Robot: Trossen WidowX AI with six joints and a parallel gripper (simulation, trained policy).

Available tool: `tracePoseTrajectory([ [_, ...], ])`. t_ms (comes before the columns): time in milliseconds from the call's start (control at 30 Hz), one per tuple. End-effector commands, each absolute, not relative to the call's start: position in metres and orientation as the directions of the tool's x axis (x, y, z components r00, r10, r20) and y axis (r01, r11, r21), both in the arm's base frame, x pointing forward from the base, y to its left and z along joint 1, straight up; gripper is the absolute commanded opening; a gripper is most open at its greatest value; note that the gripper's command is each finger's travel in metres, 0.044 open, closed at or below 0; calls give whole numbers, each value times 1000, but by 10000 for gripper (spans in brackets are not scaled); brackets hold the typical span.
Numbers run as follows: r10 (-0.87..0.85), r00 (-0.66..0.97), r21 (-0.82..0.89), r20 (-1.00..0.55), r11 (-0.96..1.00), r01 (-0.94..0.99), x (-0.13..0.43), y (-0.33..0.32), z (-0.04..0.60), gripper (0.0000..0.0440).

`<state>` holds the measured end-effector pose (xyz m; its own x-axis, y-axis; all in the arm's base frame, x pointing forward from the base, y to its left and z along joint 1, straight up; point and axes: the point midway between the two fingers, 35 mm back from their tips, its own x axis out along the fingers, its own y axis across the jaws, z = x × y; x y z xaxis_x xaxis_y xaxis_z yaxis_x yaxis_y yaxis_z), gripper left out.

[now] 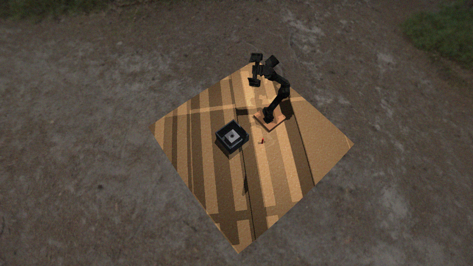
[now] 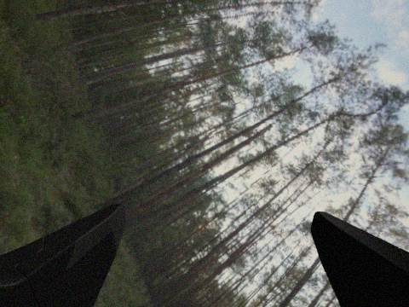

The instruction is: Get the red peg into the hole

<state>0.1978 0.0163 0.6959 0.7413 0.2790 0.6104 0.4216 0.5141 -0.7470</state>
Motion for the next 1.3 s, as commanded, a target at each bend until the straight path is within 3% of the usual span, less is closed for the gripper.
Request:
tracePoseTrajectory([
  [0,263,758,-747,597,528,404,205,13,691,417],
  [67,239,789,-743,566,562,363,217,7,681,440],
  [667,109,971,-543,213,839,25,304,-19,573,440],
  [1267,71,967,-171,-246,979,-115,343,-16,439,440],
])
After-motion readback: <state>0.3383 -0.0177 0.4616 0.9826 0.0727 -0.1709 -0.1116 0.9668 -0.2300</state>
